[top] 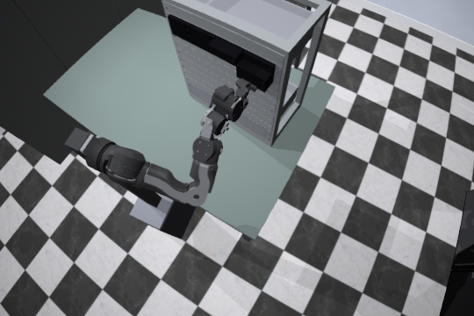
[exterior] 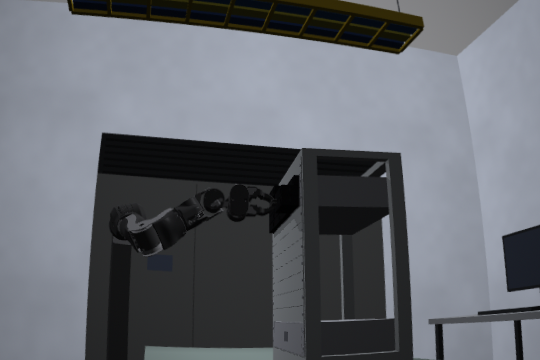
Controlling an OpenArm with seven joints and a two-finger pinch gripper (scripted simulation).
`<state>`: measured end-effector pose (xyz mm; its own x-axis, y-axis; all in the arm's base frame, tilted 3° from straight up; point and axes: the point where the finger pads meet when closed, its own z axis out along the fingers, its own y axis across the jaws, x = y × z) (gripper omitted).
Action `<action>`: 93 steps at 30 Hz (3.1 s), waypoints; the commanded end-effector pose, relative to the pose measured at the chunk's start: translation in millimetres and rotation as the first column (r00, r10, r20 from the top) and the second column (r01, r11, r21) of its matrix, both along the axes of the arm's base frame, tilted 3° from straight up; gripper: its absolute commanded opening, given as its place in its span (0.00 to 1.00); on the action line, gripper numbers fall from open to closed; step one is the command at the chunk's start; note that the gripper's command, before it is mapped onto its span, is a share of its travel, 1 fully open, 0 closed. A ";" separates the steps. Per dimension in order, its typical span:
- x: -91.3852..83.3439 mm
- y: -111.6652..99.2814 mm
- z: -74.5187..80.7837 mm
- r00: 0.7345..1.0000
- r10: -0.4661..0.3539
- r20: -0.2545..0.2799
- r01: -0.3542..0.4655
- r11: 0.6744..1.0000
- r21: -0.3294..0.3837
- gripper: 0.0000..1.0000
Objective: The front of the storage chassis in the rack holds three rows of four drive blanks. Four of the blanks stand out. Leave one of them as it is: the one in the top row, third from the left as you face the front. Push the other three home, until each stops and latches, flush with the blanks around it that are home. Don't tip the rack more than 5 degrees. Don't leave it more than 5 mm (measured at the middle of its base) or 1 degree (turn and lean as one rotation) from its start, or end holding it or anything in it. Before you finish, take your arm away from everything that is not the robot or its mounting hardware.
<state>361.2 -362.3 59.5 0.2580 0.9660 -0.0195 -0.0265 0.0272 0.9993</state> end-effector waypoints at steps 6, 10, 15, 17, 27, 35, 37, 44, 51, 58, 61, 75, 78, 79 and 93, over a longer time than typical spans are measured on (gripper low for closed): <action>-0.1 0.3 2.6 1.000 0.001 0.009 -0.001 1.000 -0.007 0.00; -0.1 0.3 2.6 1.000 0.001 0.009 -0.001 1.000 -0.007 0.00; 0.0 0.6 2.6 1.000 0.002 0.009 -0.002 1.000 -0.007 0.00; 0.4 1.8 2.7 1.000 0.003 0.010 -0.002 1.000 -0.008 0.00; 1.2 3.3 2.3 1.000 0.002 0.010 -0.002 1.000 -0.008 0.00; 1.2 3.3 2.3 1.000 0.002 0.010 -0.002 1.000 -0.008 0.00; 1.3 3.1 2.3 1.000 0.002 0.009 -0.002 1.000 -0.007 0.00; 10.8 -0.4 2.0 1.000 0.001 0.008 0.000 1.000 -0.006 0.00; 10.9 0.0 2.2 1.000 0.001 0.009 -0.001 1.000 -0.007 0.00; 16.9 -1.4 2.3 1.000 0.001 0.008 -0.001 1.000 -0.006 0.00; 20.8 -2.0 2.5 1.000 0.001 0.008 -0.001 1.000 -0.006 0.00; 26.8 -3.1 2.8 1.000 0.001 0.008 -0.001 1.000 -0.006 0.00; 30.7 -3.7 2.9 1.000 0.001 0.008 -0.001 1.000 -0.006 0.00; 30.9 -3.6 2.3 1.000 0.001 0.006 -0.001 1.000 -0.006 0.00; 33.3 -3.7 3.0 1.000 0.001 0.008 -0.001 1.000 -0.006 0.00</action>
<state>393.0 -368.5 60.5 0.2676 0.9634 -0.0182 -0.0243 0.0257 0.9994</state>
